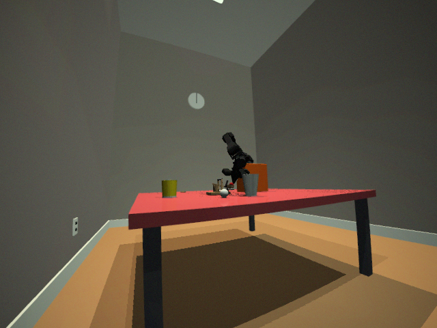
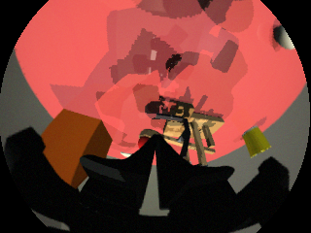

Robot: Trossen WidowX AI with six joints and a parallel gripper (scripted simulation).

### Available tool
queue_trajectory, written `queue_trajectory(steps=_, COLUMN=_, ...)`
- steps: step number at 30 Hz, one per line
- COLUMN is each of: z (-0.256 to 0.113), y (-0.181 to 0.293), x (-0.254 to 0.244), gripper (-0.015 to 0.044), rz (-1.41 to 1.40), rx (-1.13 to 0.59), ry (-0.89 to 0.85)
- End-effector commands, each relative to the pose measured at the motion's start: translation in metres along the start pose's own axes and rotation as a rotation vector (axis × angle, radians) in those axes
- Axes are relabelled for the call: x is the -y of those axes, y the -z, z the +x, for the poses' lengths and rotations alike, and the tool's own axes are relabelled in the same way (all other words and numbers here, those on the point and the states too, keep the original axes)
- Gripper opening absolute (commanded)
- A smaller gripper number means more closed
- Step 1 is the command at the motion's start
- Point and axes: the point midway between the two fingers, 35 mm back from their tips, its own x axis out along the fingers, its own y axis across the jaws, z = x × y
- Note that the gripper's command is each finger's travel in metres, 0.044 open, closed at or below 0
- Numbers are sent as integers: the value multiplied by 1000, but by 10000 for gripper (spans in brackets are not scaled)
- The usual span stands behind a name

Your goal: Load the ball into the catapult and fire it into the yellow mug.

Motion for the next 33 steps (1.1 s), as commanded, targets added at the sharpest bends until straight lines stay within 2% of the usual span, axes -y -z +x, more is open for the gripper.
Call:
queue_trajectory(steps=1, z=8, y=-4, x=-1, gripper=0, rz=-7, rx=-4, ry=2)
queue_trajectory(steps=23, z=39, y=-19, x=-4, gripper=0, rz=-6, rx=-10, ry=2)
queue_trajectory(steps=27, z=57, y=-27, x=-4, gripper=0, rz=-5, rx=-12, ry=1)
queue_trajectory(steps=33, z=46, y=-27, x=-2, gripper=0, rz=-5, rx=-7, ry=2)
